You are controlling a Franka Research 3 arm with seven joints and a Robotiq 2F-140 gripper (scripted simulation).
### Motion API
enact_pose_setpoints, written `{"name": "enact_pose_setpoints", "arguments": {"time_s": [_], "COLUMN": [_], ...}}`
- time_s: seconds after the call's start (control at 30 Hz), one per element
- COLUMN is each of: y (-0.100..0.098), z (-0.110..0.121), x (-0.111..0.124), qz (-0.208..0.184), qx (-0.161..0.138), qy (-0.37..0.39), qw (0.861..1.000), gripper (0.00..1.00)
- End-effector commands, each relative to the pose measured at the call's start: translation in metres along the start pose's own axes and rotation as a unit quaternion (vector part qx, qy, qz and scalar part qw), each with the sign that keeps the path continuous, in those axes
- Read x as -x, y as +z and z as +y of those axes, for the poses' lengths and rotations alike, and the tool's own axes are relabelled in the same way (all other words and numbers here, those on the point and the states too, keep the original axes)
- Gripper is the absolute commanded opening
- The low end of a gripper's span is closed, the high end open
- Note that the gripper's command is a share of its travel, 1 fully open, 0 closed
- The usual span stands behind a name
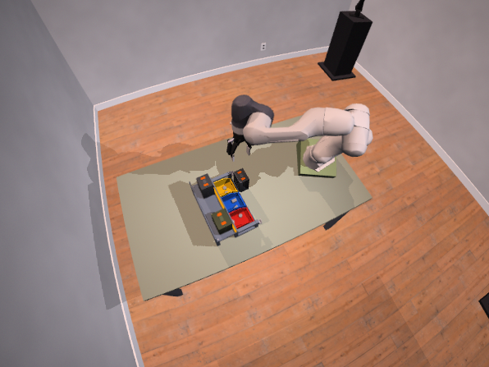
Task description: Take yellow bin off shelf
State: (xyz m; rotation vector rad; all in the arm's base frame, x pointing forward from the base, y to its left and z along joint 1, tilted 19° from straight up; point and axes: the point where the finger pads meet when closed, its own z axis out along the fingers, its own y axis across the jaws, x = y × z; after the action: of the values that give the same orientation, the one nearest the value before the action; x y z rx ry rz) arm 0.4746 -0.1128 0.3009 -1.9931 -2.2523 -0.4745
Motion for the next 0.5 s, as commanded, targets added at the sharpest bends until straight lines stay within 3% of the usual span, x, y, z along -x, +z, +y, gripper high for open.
{"name": "enact_pose_setpoints", "arguments": {"time_s": [0.0, 0.47], "y": [0.0003, 0.0001], "z": [-0.0017, -0.0017], "x": [-0.0049, -0.0055], "qz": [0.001, -0.001], "qx": [0.000, 0.001], "qy": [-0.002, -0.001], "qw": [1.000, 1.000], "gripper": [0.57, 0.57]}}
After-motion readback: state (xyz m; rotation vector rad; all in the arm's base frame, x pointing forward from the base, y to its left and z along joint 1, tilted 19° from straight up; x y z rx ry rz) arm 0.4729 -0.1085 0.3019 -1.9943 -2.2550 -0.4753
